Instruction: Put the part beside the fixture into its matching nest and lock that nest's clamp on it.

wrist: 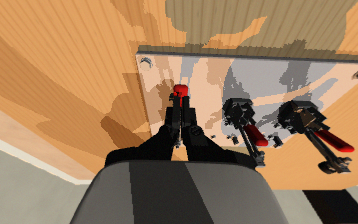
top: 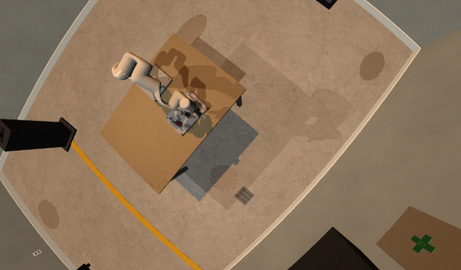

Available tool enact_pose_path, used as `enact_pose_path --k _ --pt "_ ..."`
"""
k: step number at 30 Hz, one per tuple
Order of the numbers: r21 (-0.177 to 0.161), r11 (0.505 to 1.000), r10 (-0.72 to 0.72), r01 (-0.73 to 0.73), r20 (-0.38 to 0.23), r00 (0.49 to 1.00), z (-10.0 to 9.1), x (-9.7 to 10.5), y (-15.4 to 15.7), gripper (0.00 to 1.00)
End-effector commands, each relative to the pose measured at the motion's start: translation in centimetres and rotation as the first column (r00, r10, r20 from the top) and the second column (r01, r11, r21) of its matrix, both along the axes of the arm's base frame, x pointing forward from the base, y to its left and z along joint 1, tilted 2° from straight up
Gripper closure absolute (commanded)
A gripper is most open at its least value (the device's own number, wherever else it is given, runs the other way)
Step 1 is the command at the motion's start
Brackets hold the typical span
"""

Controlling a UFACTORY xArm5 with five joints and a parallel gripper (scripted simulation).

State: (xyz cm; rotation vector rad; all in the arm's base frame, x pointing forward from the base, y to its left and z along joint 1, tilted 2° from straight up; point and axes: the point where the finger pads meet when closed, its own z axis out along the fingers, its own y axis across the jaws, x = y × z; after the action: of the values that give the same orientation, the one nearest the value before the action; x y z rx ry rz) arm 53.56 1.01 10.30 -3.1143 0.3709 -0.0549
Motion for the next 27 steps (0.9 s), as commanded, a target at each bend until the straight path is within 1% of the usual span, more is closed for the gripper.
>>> enact_pose_path --k 1,18,27 --pt "0.0 1.0 0.0 0.0 0.004 1.0 0.2 0.1 0.0 1.0" --pt "0.0 1.0 0.0 0.0 0.004 1.0 -1.0 0.3 0.0 1.0" --pt "0.0 1.0 0.0 0.0 0.004 1.0 -1.0 0.3 0.0 1.0"
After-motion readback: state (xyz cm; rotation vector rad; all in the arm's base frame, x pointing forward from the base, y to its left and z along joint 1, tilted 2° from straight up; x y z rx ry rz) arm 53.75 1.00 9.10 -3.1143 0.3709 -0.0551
